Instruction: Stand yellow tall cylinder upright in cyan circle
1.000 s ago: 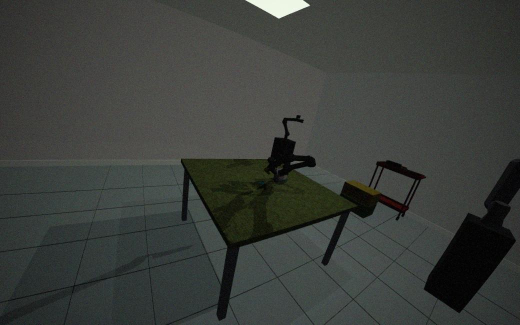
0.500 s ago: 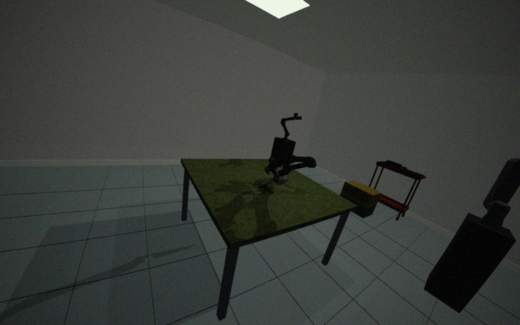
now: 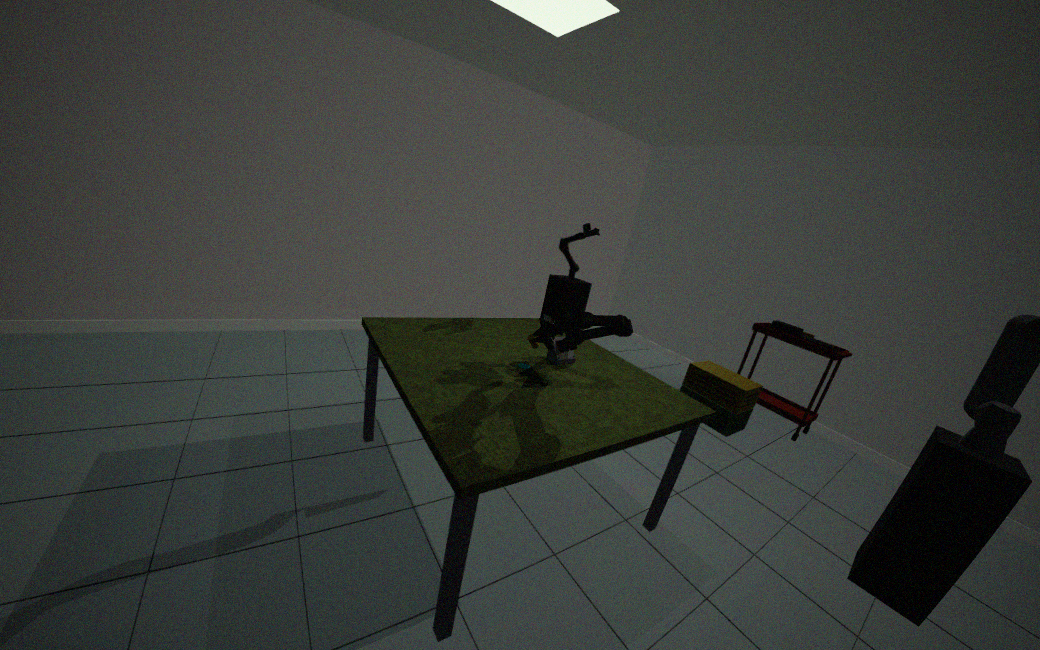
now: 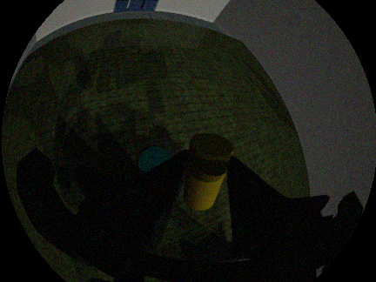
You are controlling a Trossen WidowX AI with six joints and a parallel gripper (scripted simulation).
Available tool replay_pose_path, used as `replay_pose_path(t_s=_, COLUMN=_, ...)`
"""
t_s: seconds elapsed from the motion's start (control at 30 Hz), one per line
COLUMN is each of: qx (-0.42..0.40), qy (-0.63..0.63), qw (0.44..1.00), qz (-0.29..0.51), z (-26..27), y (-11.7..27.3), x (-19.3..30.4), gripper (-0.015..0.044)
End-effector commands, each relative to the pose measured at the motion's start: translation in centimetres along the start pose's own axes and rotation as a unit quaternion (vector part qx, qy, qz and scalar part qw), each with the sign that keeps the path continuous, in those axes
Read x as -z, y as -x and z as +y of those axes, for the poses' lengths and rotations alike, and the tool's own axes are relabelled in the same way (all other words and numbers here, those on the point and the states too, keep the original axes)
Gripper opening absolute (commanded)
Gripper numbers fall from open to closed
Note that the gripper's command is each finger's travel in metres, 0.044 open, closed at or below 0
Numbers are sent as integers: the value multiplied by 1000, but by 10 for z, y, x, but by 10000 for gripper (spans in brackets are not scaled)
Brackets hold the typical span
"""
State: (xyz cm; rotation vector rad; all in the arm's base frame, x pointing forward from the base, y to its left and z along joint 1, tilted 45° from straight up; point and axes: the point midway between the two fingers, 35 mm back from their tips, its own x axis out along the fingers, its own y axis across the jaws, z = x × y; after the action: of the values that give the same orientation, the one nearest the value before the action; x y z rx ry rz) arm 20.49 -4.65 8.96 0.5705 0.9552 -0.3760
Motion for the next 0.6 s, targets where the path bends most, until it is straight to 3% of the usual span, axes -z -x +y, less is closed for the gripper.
replay_pose_path(t_s=0.0, qx=-1, qy=-6, qw=1000, qz=-21, z=0, y=2, x=-2, gripper=105)
replay_pose_path(t_s=0.57, qx=-10, qy=-27, qw=997, qz=-77, z=0, y=2, x=-3, gripper=105)
